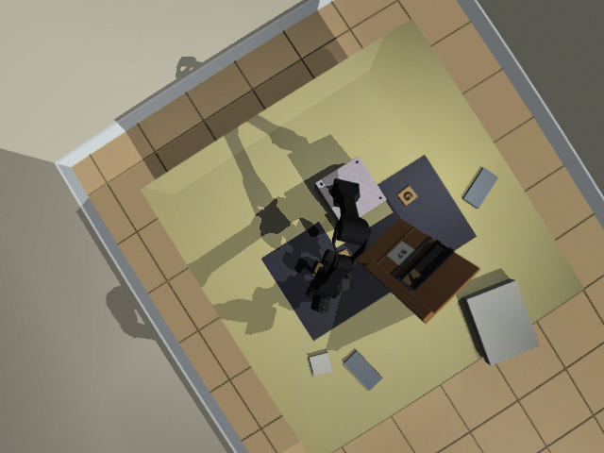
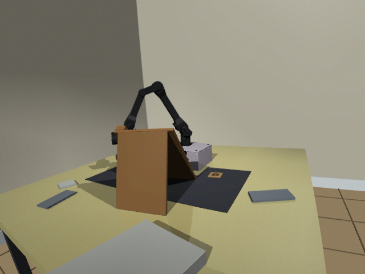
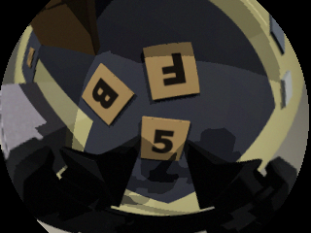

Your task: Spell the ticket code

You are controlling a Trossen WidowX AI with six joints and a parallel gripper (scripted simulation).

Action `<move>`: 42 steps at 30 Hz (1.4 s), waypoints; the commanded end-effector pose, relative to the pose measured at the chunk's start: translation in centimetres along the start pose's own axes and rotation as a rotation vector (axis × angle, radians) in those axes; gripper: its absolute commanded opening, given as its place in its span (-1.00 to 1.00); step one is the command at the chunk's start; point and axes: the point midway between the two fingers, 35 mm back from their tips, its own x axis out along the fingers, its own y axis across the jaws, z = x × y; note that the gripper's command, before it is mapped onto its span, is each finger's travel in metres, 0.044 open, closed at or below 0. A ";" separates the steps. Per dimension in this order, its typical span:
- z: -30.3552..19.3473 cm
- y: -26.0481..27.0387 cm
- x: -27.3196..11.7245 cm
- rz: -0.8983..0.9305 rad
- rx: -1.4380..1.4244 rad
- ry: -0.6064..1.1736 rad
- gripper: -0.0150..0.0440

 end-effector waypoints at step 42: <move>0.0 0.1 -0.9 -0.011 0.003 0.000 -0.49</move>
